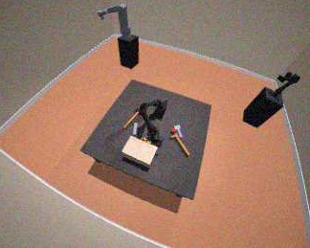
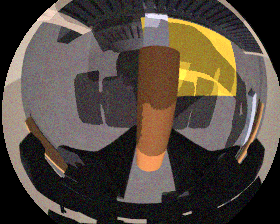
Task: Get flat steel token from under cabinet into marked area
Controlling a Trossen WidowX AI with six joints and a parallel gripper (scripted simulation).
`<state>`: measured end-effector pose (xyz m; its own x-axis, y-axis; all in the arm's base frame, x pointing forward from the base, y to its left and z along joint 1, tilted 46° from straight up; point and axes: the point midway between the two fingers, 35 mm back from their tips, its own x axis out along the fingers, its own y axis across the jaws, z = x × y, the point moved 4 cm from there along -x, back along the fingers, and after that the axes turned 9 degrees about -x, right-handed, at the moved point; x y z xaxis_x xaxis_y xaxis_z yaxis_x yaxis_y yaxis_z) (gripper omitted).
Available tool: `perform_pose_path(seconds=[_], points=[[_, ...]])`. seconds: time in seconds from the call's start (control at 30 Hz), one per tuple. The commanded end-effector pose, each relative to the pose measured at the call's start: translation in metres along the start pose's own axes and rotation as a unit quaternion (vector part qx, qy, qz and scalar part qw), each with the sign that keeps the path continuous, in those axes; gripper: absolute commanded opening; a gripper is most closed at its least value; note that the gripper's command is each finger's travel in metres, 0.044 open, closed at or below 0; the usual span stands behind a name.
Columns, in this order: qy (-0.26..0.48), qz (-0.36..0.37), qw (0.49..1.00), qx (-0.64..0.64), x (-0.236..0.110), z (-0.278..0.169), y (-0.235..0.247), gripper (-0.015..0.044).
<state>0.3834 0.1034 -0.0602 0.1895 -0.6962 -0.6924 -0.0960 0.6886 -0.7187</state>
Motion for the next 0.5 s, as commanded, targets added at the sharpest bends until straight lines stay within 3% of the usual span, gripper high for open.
perform_pose_path(seconds=[0.0,0.47], points=[[-0.001,0.001,1.000,-0.001,0.000,0.006,0.001,0.0000],[-0.002,0.001,1.000,-0.001,0.000,0.018,-0.001,0.0000]])
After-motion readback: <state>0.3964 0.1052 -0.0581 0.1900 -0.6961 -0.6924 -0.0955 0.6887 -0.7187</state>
